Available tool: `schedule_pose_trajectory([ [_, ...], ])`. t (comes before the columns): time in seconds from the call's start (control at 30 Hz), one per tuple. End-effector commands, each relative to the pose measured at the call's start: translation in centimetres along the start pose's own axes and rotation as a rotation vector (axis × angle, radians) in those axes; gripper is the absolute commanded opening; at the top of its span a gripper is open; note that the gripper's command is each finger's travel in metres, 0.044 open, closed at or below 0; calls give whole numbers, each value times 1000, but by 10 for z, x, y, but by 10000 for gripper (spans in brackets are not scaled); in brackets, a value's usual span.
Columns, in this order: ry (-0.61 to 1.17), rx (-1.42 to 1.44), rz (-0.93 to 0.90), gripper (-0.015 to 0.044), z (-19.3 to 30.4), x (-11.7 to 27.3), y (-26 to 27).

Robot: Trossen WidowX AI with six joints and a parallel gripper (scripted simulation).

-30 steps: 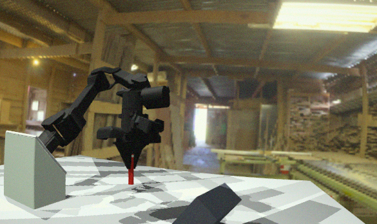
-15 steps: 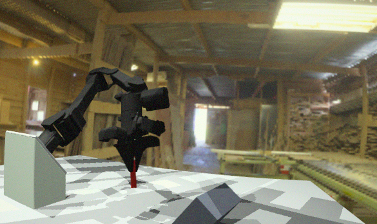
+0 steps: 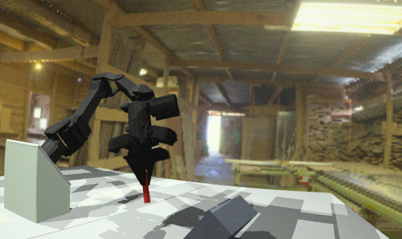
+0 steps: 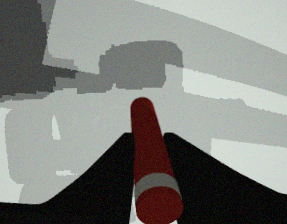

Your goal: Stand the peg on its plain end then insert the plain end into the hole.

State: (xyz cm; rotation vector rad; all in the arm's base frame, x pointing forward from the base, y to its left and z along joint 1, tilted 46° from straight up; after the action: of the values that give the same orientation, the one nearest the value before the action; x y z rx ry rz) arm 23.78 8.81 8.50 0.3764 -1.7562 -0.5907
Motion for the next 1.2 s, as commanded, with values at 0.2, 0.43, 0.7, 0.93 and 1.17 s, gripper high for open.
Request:
schedule_pose_trajectory([
  [0.2, -75, 81, 23, 0, -6, -4, -2],
  [0.43, -127, 129, 35, 0, -11, -6, -3],
  [0.7, -188, 181, 49, 0, -17, -7, -3],
  [0.93, -243, 225, 60, 0, -22, -7, -3],
  [1.17, -298, 268, 71, 0, -27, -7, -2],
])
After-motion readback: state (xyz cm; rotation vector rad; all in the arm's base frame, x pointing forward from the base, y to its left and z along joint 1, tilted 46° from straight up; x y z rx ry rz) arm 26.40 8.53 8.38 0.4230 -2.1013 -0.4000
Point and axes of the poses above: the point midway between the two fingers, 35 mm back from their tips, its own x axis back along the fingers, its own y axis across the jaws, z = x × y, the point moved 1 cm from there along x, back along the fingers, and after that the axes turned 6 degrees about -x, right-handed, at the moved point
